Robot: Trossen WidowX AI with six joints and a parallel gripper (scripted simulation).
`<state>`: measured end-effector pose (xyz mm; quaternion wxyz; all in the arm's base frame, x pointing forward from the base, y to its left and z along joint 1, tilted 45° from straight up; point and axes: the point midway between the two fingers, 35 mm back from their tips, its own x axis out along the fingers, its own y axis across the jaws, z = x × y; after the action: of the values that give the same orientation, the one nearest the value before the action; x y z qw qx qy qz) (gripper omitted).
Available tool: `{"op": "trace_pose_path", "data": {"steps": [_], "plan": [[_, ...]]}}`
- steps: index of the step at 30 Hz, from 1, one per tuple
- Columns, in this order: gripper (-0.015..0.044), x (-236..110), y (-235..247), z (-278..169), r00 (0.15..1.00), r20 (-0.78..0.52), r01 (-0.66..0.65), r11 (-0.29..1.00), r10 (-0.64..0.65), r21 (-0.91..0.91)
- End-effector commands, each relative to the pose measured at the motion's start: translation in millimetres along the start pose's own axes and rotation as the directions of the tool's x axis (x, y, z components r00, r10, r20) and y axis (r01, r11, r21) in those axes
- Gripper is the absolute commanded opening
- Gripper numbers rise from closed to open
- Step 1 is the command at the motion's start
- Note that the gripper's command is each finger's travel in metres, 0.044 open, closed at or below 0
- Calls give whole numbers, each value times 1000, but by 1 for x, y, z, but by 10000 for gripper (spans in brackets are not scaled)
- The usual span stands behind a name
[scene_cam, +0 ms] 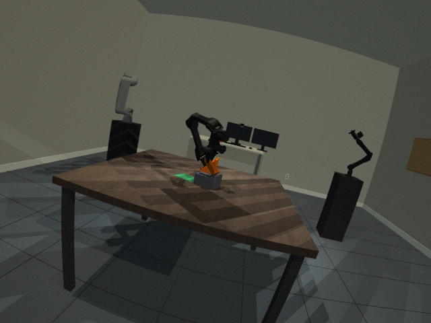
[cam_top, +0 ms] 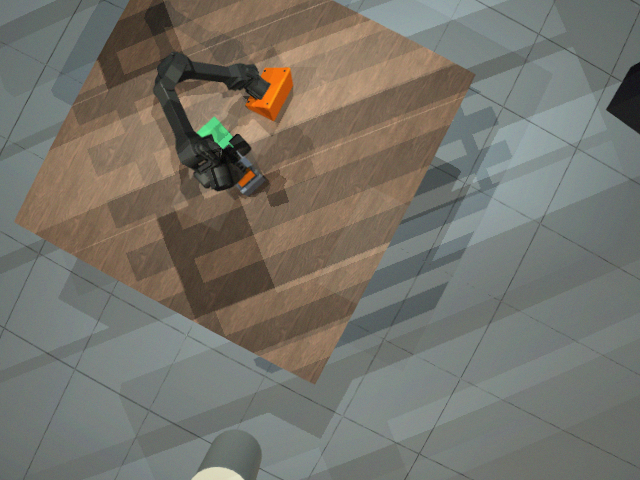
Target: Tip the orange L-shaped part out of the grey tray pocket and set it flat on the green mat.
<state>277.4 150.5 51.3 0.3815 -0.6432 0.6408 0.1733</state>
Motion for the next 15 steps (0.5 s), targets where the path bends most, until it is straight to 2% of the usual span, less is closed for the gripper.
{"op": "trace_pose_path", "data": {"steps": [1,9,15], "plan": [[0,-1,1,0,1000,1,-6,1000,6,6],[0,-5,1,-2,1000,1,-6,1000,6,5],[0,-4,2,-21,1000,0,-6,1000,6,5]]}}
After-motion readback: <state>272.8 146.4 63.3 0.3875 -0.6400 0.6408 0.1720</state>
